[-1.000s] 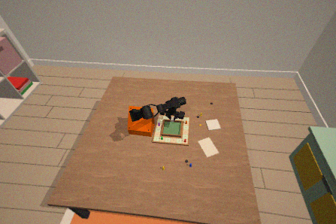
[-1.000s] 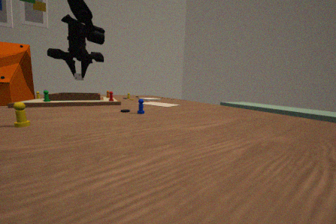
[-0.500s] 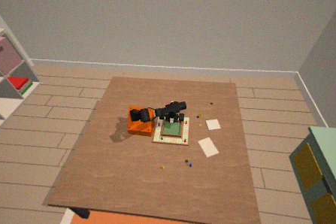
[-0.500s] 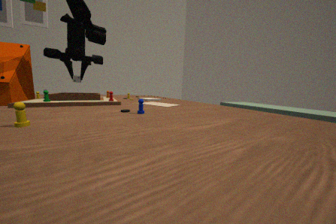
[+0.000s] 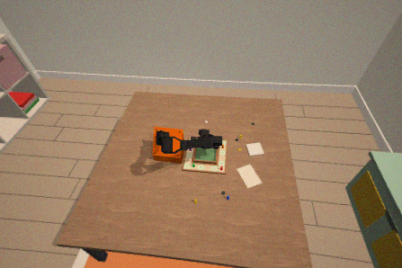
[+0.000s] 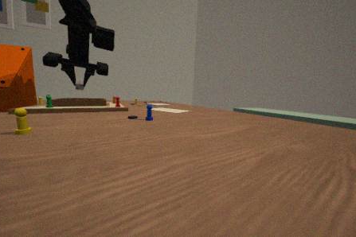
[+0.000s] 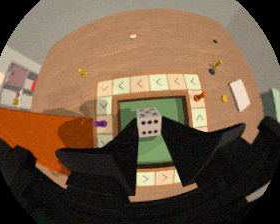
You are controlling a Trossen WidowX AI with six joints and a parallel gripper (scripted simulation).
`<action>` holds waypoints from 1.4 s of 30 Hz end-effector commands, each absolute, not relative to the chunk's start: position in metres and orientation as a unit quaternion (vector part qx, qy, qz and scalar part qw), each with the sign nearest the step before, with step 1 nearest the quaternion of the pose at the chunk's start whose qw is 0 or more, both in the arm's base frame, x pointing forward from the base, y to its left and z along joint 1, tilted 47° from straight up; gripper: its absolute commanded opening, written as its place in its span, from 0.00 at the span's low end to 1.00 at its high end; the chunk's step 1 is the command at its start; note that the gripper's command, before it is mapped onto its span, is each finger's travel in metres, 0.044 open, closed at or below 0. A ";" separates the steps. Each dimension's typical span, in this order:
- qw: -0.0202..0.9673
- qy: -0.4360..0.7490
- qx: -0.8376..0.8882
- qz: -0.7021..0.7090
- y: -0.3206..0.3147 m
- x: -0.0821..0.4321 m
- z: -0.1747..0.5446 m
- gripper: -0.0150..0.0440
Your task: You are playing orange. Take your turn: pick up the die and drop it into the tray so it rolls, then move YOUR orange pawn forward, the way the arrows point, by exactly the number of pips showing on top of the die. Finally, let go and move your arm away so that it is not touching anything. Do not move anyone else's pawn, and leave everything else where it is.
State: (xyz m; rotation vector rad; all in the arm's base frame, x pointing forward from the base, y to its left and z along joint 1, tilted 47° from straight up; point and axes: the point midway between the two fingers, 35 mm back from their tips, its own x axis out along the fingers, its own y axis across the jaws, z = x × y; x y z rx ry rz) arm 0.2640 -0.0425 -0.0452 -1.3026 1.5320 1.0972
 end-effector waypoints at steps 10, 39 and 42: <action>0.513 0.507 -0.479 0.500 -0.043 0.264 -0.042 0.25; 0.513 0.505 -0.483 0.498 -0.039 0.275 0.002 0.57; 0.513 0.505 -0.482 0.499 -0.029 0.276 0.010 0.70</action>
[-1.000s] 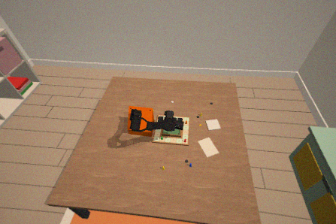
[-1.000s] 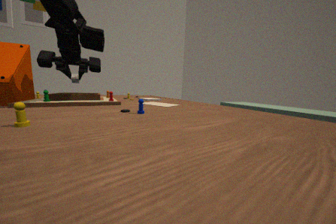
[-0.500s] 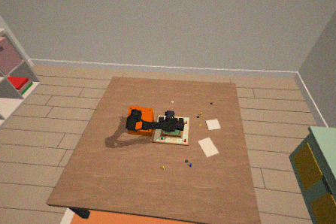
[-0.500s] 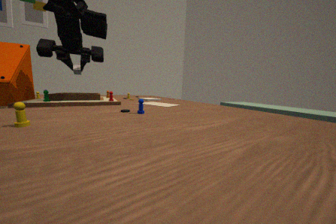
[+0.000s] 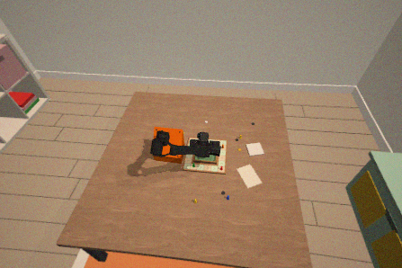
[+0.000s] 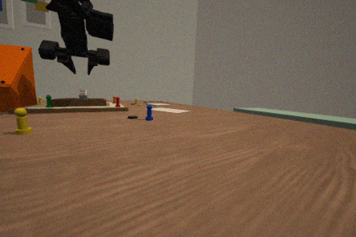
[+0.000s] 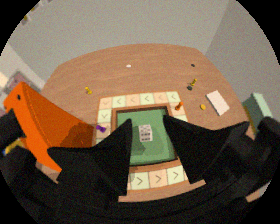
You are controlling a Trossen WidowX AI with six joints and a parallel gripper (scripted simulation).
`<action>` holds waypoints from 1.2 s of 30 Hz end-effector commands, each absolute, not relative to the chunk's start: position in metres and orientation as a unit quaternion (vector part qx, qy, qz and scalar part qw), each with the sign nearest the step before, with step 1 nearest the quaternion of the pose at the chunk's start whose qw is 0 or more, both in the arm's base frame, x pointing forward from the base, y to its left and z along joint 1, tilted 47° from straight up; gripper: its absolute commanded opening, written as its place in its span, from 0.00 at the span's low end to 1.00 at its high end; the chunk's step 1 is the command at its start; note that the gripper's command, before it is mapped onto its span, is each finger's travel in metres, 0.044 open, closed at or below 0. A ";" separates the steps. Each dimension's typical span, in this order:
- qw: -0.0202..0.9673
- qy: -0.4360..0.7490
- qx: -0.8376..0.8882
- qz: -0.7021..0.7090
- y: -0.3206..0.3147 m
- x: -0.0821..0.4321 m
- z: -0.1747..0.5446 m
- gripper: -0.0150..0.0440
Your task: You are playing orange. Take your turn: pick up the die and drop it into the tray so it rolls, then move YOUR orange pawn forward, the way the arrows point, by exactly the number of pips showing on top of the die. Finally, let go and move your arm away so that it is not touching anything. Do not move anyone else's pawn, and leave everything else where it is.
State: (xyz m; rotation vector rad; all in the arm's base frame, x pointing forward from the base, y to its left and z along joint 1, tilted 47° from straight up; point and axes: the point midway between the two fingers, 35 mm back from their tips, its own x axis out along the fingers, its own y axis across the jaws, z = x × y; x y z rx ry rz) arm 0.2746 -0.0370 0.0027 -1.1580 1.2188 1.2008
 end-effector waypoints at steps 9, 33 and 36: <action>0.433 0.593 -0.512 0.446 -0.017 0.271 0.004 1.00; 0.541 0.718 -0.429 -0.086 -0.012 0.347 -0.056 0.59; 0.598 0.694 -0.351 -0.193 -0.010 0.366 -0.069 0.59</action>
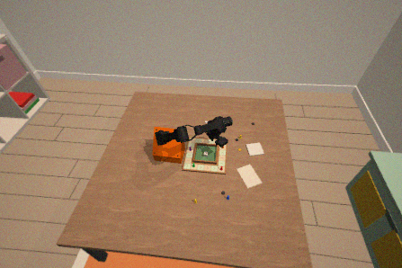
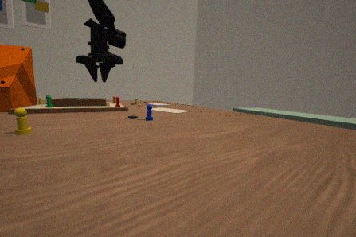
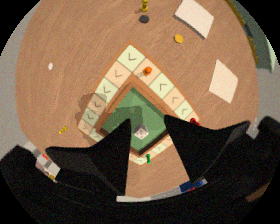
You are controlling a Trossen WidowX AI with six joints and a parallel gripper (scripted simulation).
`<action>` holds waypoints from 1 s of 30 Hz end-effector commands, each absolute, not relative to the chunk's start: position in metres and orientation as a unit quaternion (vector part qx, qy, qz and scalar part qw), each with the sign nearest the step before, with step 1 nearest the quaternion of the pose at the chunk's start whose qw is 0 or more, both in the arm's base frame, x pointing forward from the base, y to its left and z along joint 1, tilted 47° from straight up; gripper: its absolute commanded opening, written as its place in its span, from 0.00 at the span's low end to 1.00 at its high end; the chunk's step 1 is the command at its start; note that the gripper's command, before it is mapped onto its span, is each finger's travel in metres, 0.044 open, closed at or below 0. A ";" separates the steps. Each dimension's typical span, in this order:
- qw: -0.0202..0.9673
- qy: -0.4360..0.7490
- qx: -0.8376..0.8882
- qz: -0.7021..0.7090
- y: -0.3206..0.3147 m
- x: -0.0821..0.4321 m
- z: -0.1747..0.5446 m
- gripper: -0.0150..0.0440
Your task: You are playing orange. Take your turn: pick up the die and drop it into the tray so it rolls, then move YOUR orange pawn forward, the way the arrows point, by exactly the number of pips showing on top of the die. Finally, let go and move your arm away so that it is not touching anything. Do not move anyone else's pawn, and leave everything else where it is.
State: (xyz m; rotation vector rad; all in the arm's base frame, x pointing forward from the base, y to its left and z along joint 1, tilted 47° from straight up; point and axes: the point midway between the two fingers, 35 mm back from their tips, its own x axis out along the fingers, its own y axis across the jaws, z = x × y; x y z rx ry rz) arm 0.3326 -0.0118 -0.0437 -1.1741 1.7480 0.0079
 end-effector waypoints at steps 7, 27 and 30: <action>0.648 0.648 -0.252 -0.310 -0.007 0.387 -0.087 0.59; 0.648 0.648 -0.252 -0.311 -0.017 0.387 -0.099 0.59; 0.648 0.648 -0.252 -0.311 -0.020 0.387 -0.102 0.59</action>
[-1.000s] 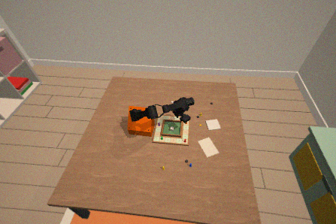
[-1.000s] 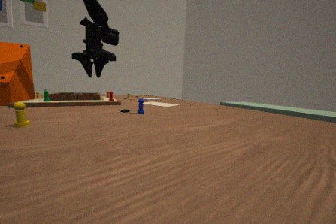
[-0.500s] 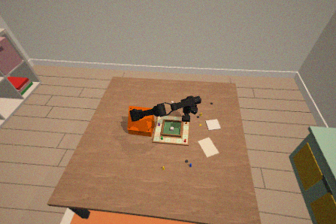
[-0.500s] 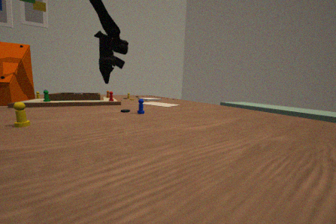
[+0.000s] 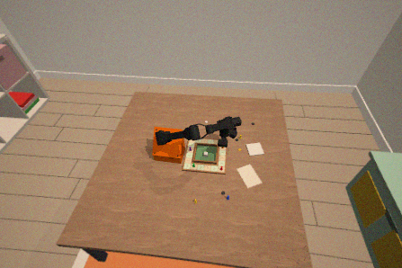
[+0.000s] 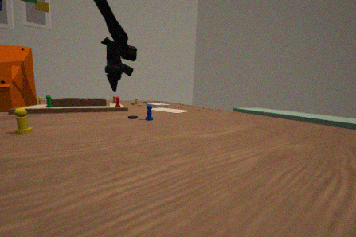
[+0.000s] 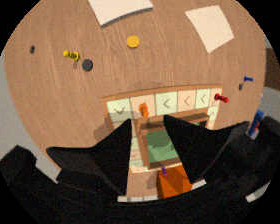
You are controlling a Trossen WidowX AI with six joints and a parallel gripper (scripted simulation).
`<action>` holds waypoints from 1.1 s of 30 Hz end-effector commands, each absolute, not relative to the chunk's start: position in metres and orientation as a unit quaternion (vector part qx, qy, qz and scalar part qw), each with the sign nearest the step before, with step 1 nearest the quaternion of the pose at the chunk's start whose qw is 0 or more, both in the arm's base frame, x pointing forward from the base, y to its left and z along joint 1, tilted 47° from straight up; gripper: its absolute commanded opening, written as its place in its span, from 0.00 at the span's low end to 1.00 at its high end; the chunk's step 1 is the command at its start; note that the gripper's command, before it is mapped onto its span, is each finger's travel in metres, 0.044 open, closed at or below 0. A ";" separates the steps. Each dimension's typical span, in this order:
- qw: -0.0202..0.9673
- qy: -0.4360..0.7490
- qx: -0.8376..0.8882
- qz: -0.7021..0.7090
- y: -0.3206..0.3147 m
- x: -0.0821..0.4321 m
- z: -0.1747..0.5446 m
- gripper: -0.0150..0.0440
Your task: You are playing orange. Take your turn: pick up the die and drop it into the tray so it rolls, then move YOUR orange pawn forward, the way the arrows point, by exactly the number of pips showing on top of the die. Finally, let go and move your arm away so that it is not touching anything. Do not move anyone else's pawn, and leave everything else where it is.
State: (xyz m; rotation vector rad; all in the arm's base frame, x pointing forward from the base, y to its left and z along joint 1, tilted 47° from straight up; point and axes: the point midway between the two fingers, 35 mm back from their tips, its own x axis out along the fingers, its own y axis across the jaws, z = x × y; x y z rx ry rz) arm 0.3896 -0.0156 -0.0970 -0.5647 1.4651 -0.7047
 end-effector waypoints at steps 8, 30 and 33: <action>0.648 0.648 -0.252 -0.311 -0.029 0.387 -0.111 0.59; 0.648 0.648 -0.253 -0.311 -0.047 0.385 -0.127 0.37; 0.648 0.648 -0.253 -0.311 -0.047 0.385 -0.127 0.30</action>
